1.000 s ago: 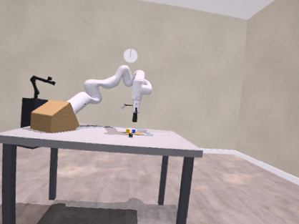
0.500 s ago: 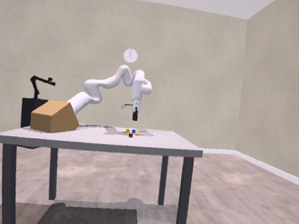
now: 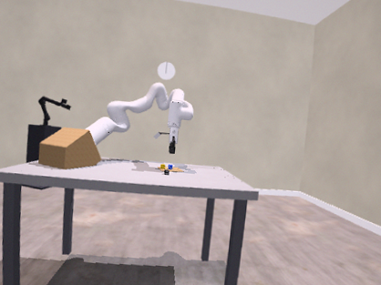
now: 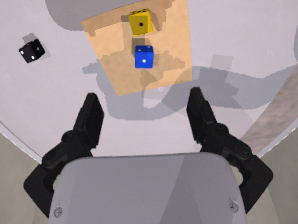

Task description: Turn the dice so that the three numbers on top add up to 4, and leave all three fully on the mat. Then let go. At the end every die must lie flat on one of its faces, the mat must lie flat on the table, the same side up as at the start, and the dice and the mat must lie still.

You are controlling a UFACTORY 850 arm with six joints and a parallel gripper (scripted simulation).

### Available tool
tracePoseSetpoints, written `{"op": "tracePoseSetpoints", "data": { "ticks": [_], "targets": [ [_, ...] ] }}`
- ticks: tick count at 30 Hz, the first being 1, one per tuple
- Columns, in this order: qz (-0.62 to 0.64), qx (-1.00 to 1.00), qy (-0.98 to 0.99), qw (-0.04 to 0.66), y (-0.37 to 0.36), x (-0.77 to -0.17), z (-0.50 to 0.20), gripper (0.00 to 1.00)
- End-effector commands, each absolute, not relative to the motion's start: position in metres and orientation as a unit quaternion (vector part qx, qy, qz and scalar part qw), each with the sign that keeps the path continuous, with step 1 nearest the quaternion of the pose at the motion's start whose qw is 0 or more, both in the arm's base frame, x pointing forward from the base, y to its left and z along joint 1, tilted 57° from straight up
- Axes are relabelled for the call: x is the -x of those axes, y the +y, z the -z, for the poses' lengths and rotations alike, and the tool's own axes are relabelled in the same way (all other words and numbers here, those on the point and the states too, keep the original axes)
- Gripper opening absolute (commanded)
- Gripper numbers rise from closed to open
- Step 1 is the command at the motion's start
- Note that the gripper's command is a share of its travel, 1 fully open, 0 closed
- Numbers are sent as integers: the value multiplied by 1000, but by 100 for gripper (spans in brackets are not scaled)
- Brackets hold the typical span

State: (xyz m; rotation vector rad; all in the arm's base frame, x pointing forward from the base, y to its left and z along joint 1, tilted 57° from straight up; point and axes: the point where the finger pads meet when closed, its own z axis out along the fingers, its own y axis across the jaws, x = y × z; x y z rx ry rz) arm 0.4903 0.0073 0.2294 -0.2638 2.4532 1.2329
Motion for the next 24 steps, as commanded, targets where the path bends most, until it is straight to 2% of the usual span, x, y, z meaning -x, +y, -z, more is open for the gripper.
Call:
{"op": "tracePoseSetpoints", "data": {
  "ticks": [1,24],
  "targets": [
    [-445,62,876,175,5,-492,-227,100],
    [-476,-198,856,36,-14,-503,-201,100]
  ]
}}
